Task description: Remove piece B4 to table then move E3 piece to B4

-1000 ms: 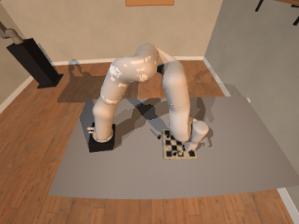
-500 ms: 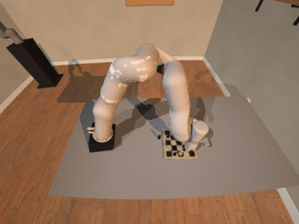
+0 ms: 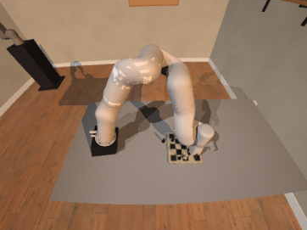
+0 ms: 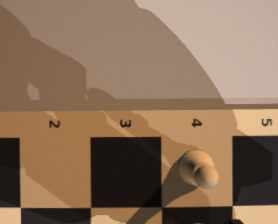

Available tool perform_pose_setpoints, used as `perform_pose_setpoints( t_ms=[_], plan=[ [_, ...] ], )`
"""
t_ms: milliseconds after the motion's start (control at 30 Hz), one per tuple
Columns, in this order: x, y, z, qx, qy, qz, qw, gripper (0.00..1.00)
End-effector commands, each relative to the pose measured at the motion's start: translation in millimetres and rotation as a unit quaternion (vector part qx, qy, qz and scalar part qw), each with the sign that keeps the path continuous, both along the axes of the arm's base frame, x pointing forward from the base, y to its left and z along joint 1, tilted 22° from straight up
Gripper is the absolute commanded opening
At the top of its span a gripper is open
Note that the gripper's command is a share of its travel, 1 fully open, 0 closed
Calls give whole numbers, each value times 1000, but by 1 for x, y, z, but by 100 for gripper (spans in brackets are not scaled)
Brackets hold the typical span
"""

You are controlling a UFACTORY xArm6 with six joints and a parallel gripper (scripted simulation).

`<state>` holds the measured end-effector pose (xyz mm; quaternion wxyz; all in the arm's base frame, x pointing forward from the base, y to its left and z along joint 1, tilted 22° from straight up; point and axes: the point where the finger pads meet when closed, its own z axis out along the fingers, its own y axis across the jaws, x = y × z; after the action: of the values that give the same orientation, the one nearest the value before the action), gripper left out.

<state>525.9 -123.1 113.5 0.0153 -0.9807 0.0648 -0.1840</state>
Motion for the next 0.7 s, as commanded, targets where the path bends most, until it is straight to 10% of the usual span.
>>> perform_pose_setpoints(
  t_ms=[0,667],
  plan=[
    [1,0,2,-1,-2,0,1000,39],
    [-4,0,15,-1,-2,0,1000,39]
  ],
)
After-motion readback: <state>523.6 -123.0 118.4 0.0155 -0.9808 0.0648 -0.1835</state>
